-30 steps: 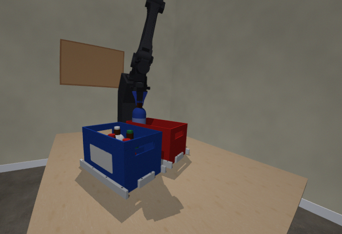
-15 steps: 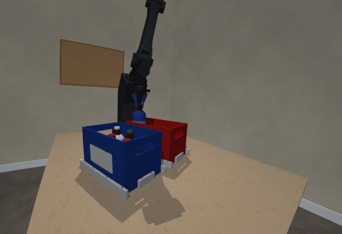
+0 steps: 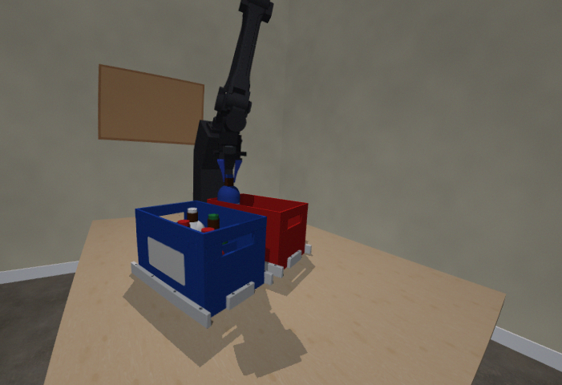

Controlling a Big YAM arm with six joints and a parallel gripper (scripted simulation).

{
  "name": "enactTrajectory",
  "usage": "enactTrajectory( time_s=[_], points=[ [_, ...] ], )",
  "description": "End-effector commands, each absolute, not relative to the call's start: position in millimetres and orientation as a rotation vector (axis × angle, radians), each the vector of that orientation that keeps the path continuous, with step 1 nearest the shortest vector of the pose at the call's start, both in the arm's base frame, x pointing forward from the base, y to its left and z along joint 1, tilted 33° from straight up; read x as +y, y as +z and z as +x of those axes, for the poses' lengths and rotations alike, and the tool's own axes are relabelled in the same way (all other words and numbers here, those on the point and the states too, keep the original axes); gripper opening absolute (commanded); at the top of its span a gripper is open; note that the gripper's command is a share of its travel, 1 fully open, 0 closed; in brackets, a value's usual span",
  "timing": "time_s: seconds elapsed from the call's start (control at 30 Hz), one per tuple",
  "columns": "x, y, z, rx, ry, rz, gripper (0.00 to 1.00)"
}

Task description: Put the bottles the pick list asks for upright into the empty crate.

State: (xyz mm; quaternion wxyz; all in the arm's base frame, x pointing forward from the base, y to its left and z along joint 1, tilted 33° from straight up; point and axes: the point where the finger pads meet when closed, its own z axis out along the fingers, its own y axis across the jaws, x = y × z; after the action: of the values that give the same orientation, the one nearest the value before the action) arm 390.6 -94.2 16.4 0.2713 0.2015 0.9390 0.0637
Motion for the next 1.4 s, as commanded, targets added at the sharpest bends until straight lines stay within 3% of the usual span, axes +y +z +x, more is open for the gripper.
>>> enactTrajectory(
  time_s=[0.0, 1.37],
  points=[
    [-97, 24, 404, 2.495, 0.169, 0.542, 0.00],
    [-97, 0, 421, 2.477, 0.165, 0.541, 0.00]
  ],
)
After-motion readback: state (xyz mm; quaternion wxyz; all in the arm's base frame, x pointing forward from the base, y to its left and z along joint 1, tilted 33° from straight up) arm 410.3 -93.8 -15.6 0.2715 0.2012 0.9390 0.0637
